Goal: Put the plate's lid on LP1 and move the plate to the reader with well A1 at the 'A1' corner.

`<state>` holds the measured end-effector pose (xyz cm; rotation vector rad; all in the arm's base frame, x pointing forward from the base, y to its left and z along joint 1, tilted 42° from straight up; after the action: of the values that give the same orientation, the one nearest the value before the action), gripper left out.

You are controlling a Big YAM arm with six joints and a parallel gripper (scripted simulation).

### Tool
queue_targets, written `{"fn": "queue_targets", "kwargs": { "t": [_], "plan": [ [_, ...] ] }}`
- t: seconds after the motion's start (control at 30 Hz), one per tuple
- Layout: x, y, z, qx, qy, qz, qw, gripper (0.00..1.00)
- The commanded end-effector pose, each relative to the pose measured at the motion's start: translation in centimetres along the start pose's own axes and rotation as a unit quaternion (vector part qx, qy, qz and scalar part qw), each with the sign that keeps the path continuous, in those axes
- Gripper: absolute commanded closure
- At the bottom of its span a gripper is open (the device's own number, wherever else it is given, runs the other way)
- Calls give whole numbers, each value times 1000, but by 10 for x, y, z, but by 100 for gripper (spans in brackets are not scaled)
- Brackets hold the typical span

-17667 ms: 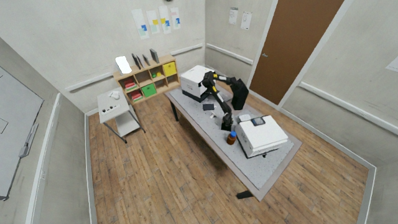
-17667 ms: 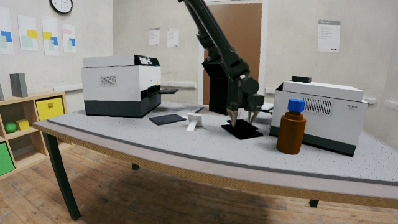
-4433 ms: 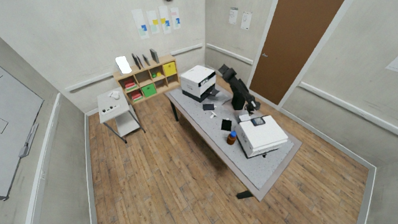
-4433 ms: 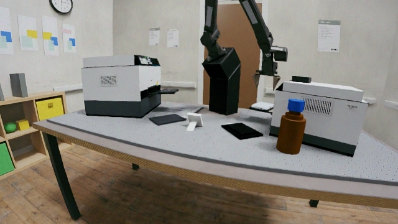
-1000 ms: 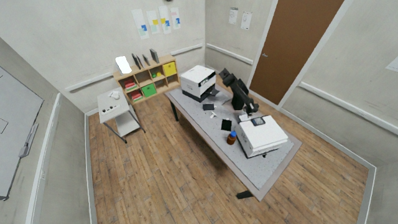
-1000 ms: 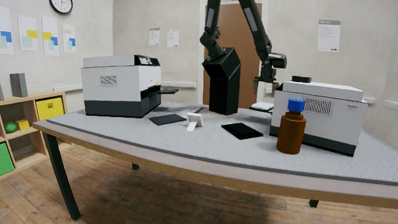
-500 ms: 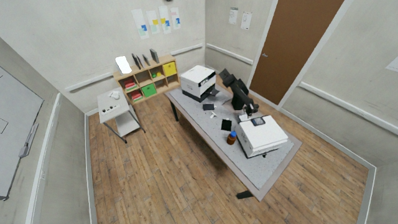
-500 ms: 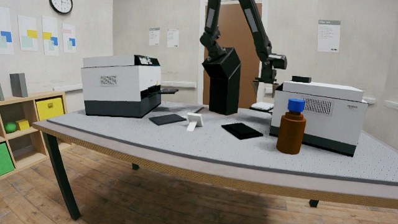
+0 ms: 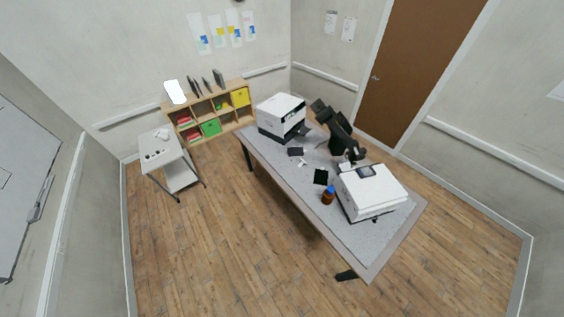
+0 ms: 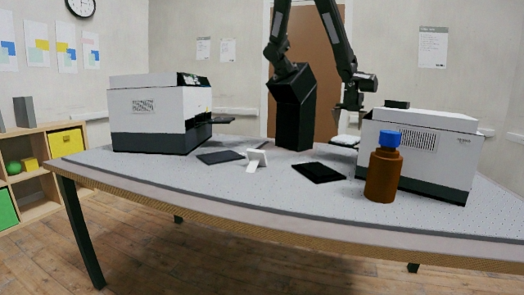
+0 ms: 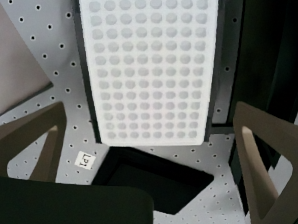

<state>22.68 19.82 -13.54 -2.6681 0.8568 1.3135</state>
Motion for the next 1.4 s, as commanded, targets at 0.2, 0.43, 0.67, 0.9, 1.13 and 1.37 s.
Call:
{"fn": "queue_targets", "kwargs": {
  "t": [0.2, 0.43, 0.67, 0.9, 1.13, 1.37],
  "plan": [
    [9, 3, -1, -4, 1, 2, 1000, 0],
    [13, -3, -1, -2, 2, -1, 1000, 0],
    [18, -5, -4, 2, 2, -3, 1000, 0],
    [22, -2, 0, -6, 2, -2, 1000, 0],
    [13, -6, 2, -5, 4, -8, 1000, 0],
    [21, -5, 1, -2, 3, -7, 1000, 0]
  ]
}}
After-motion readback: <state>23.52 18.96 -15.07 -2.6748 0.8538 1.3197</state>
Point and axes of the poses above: the point where the finger pads meet when closed, its own x axis out along the fingers, its own y axis across the jaws, z = x × y, the point moved 9 cm from there along -x, back along the fingers, and after that the axes turned 10 degrees about -x, right-handed, at the moved point
